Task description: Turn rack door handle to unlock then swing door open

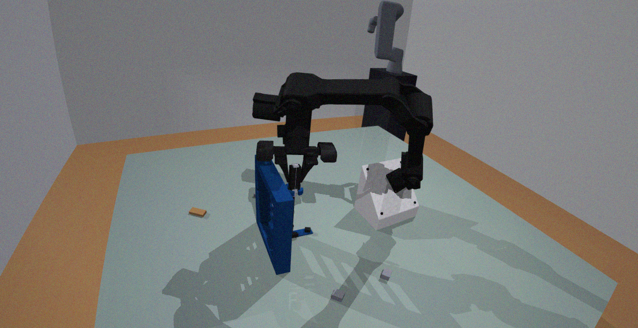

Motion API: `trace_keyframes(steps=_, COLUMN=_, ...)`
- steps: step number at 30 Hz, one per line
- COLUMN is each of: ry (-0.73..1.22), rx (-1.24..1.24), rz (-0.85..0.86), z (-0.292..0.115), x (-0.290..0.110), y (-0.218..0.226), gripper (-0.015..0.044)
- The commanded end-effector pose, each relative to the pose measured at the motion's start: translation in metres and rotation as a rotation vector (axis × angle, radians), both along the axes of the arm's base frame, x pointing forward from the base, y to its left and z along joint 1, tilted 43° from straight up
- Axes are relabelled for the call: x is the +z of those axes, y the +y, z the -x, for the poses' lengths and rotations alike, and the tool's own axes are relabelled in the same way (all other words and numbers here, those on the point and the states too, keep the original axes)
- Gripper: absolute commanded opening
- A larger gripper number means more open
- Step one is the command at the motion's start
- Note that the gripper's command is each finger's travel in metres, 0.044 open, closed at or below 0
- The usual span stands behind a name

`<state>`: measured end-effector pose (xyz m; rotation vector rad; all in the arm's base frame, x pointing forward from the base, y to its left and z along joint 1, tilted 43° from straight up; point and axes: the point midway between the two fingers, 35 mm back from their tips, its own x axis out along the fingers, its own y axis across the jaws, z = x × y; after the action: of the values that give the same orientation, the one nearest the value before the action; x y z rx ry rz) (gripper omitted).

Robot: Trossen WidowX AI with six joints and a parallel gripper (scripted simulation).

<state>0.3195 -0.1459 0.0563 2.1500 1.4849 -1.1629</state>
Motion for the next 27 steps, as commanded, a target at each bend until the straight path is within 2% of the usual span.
trace_keyframes(steps=1, ry=0.052, rx=-0.063, rz=-0.018, z=-0.0003, x=0.0003, y=0.0007, gripper=0.0027)
trace_keyframes(steps=10, ry=0.052, rx=-0.063, rz=-0.018, z=-0.0003, x=0.0003, y=0.0007, gripper=0.0027)
trace_keyframes(steps=20, ry=0.052, rx=-0.063, rz=-0.018, z=-0.0003, x=0.0003, y=0.0007, gripper=0.0289)
trace_keyframes(steps=23, ry=0.030, rx=-0.038, rz=-0.013, z=-0.0003, x=0.0003, y=0.0007, gripper=0.0299)
trace_keyframes(steps=27, ry=-0.094, rx=0.102, rz=0.016, z=-0.0003, x=0.0003, y=0.0006, gripper=0.0299)
